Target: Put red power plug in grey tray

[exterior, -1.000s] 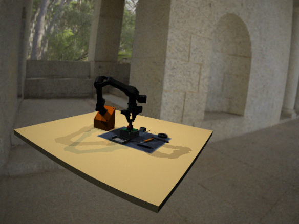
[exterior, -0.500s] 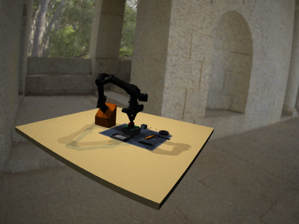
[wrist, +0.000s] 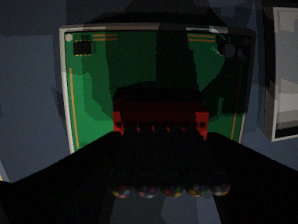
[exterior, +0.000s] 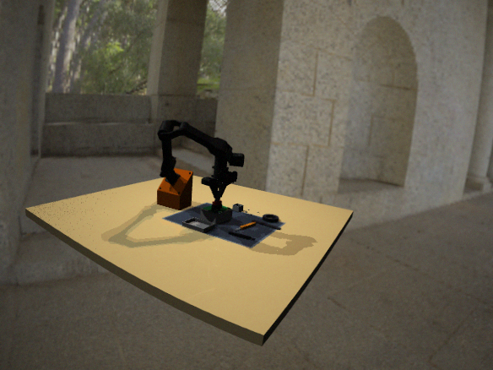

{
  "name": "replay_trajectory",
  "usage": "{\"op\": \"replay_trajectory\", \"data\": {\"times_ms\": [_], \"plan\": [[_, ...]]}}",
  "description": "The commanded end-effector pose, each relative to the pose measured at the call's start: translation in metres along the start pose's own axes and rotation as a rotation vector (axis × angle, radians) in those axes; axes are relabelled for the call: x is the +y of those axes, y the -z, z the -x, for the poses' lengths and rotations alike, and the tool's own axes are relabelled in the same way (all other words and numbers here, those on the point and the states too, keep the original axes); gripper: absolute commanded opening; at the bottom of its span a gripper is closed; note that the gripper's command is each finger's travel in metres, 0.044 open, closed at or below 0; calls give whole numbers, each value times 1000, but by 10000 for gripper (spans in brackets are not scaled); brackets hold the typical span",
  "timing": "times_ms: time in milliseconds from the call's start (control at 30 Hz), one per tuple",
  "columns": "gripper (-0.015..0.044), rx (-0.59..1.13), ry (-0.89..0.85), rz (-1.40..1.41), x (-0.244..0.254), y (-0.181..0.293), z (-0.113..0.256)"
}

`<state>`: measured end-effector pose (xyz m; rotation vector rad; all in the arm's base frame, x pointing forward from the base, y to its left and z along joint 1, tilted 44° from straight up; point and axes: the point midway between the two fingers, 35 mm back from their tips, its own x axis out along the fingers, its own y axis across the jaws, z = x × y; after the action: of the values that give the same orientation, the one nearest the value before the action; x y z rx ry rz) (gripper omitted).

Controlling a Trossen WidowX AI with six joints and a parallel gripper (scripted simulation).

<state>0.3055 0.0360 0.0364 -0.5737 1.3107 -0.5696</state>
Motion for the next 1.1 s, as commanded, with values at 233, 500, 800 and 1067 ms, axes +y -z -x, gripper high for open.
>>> {"op": "replay_trajectory", "data": {"times_ms": [233,500,800,1067], "plan": [[0,-1,88,4,9,0,13],[0,0,-83,5,-6,0,14],[0,-1,-71,5,-5,0,17],[0,-1,129,4,12,0,19]]}}
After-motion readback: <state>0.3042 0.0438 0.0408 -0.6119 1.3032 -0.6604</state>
